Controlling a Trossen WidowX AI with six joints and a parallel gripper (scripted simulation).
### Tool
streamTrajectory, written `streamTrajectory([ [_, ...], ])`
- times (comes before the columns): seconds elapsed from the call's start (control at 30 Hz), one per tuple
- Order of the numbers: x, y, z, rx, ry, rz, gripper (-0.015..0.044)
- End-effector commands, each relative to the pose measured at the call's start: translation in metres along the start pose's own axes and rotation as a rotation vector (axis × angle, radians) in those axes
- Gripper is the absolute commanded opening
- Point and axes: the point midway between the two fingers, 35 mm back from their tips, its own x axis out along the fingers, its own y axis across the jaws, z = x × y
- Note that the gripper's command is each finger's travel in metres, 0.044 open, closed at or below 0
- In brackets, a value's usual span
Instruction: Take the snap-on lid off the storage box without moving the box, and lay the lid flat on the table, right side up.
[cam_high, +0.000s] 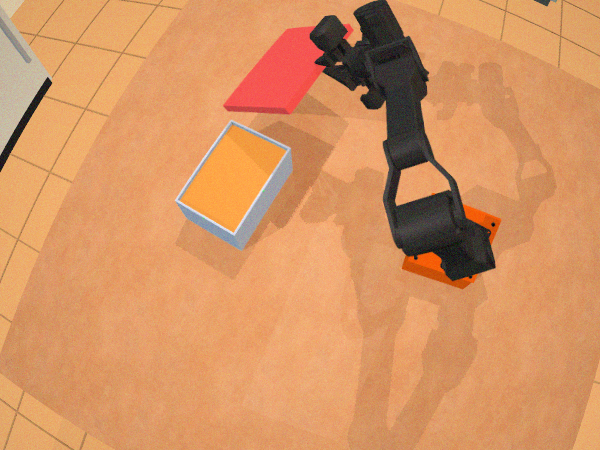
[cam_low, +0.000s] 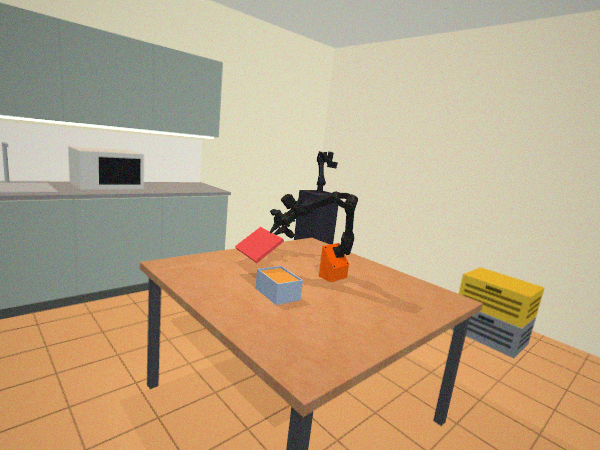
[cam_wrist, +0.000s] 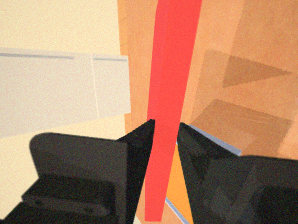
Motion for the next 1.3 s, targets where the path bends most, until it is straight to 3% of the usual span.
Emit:
streamTrajectory([
  [0.0, -0.002, 0.003, 0.009, -0.008, 0.004, 0.008, 0.0000],
  [1.27, -0.008, 0.000, 0.085, -0.014, -0.001, 0.009, 0.0000],
])
